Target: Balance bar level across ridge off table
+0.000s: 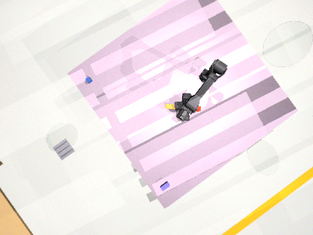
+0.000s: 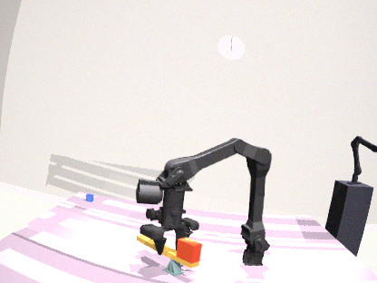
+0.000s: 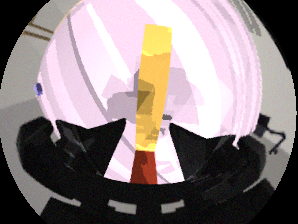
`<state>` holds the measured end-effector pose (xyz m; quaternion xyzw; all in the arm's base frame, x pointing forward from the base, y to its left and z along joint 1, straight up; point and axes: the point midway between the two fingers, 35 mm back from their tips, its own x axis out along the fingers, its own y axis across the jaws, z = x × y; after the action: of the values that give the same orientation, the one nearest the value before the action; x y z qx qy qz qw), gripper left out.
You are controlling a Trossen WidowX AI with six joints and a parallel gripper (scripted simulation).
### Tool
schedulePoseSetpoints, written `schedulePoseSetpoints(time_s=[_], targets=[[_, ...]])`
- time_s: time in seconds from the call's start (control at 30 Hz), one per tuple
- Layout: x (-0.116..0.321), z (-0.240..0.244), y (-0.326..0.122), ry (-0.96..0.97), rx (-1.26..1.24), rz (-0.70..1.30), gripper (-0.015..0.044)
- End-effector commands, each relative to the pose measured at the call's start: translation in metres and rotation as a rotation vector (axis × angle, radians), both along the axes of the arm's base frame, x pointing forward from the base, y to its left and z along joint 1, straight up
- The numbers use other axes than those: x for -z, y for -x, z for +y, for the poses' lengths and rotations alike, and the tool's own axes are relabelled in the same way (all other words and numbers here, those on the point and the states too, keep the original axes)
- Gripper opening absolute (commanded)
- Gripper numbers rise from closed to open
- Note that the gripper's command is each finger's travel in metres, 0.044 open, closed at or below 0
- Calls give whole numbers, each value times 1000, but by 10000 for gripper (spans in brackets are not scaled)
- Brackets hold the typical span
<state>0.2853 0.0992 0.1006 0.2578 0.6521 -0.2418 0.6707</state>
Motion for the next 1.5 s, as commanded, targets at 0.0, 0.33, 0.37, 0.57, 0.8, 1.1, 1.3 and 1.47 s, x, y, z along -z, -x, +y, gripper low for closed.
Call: schedulePoseSetpoints(time_s=[0.0, 0.33, 0.37, 0.57, 0.8, 1.1, 1.3, 1.47], targets=[[0, 0, 0, 1, 0, 2, 421], [-69, 1, -2, 0, 0, 0, 440], [-82, 0, 0, 0, 0, 0, 440], [-100, -1, 3, 0, 0, 0, 440], [-100, -1, 3, 0, 0, 0, 440], [-100, -1, 3, 0, 0, 0, 440], [-100, -1, 3, 0, 0, 0, 440], [-100, -1, 3, 0, 0, 0, 440]])
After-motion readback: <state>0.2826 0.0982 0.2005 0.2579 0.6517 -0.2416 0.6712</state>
